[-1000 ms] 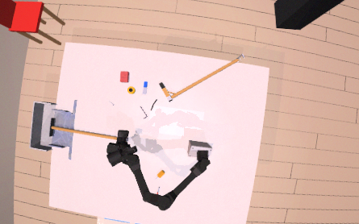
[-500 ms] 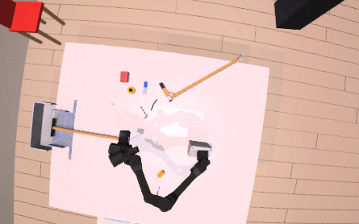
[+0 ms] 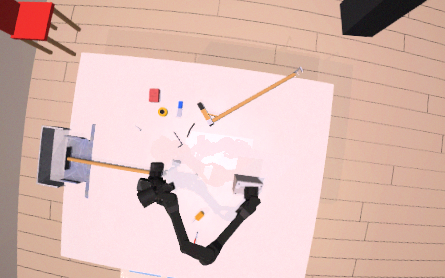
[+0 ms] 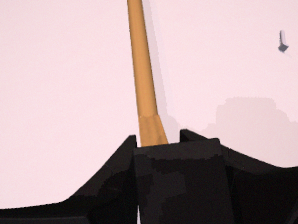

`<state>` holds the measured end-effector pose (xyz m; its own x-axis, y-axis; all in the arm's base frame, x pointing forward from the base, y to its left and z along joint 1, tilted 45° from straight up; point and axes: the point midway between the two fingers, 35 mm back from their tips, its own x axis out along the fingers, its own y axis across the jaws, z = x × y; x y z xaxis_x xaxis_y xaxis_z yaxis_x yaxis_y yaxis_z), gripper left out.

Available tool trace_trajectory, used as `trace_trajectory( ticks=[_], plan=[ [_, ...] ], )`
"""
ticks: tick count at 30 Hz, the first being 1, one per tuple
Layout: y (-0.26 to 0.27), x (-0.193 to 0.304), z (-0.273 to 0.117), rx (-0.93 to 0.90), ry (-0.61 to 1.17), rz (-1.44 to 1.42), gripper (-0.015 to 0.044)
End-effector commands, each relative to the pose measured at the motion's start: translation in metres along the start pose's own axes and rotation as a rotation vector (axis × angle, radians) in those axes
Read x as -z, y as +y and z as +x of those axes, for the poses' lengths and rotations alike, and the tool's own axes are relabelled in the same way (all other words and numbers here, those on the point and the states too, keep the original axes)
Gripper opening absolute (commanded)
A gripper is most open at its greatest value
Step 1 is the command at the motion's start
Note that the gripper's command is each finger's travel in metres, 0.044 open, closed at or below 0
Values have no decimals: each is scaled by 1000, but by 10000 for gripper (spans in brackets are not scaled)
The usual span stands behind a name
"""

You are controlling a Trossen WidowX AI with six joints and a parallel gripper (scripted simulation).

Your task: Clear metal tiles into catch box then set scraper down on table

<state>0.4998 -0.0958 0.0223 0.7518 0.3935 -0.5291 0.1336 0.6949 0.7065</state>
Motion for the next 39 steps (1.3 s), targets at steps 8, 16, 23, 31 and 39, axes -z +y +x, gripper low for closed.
trace_trajectory(
  ticks=[8,16,23,31,39],
  plan=[
    [-2,6,-9,0,-5,-3,0],
    [-2,11,-14,1,-5,-3,0],
    [-2,15,-19,1,-5,-3,0],
    [-3,20,-24,1,-6,-2,0],
    [-3,25,-29,2,-6,-2,0]
  ],
)
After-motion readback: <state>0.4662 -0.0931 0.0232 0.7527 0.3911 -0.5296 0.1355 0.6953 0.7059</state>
